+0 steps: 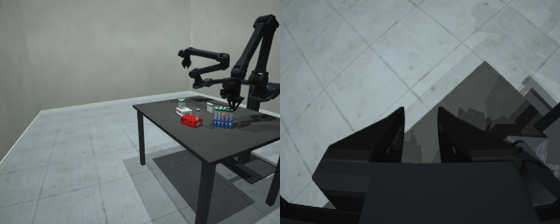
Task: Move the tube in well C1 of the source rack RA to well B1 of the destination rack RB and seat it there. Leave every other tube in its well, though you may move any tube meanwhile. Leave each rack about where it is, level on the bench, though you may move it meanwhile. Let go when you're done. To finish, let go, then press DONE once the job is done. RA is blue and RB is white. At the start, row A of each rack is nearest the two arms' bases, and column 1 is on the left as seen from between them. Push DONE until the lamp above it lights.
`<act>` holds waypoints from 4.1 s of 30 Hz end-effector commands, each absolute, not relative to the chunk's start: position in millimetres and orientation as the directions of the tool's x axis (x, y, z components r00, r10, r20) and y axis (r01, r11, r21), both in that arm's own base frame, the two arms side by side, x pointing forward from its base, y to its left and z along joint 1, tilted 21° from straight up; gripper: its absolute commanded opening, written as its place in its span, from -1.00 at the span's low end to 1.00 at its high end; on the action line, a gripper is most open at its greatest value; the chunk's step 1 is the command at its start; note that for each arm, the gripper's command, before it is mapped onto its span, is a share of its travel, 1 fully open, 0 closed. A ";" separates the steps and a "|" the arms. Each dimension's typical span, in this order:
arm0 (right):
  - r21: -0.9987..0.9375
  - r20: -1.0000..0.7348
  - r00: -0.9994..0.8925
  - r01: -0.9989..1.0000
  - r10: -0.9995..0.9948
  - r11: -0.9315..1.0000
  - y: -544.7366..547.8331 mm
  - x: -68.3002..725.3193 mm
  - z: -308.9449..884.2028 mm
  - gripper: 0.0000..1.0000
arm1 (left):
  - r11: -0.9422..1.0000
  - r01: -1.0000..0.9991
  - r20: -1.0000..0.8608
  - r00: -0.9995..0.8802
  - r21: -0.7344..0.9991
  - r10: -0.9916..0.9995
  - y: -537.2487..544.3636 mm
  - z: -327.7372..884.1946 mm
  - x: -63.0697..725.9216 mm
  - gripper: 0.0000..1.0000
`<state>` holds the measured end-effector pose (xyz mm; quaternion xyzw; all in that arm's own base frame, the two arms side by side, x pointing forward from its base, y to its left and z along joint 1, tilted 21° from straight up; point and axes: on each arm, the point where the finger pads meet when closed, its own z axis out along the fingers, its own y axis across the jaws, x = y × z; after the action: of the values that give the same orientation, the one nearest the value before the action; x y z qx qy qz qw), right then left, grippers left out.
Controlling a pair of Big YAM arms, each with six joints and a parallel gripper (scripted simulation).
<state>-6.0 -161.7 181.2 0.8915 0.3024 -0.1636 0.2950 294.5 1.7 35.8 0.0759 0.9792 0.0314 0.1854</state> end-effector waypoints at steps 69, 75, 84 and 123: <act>0.453 -0.478 0.767 0.632 0.427 -0.629 -164.0 -5.5 197.3 -0.40 | 0.987 0.135 -0.392 -0.906 0.092 0.160 -3.1 85.1 299.6 -1.00; 0.453 -0.478 0.767 0.632 0.427 -0.629 -164.0 -5.5 197.3 -0.40 | 0.987 0.135 -0.383 -0.910 0.091 0.160 -3.2 86.9 293.1 -1.00; 0.453 -0.478 0.767 0.632 0.427 -0.629 -164.0 -5.5 197.3 -0.40 | 0.987 0.134 -0.394 -0.905 0.092 0.160 -3.5 99.2 295.4 -1.00; 0.453 -0.478 0.767 0.632 0.427 -0.629 -164.0 -5.5 197.3 -0.40 | 0.987 0.136 -0.353 -0.922 0.087 0.159 -9.3 102.3 260.0 -1.00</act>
<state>-6.0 -161.7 181.2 0.8915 0.3024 -0.1636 0.2950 265.7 -4.0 101.7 0.0763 0.9802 0.0317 0.1798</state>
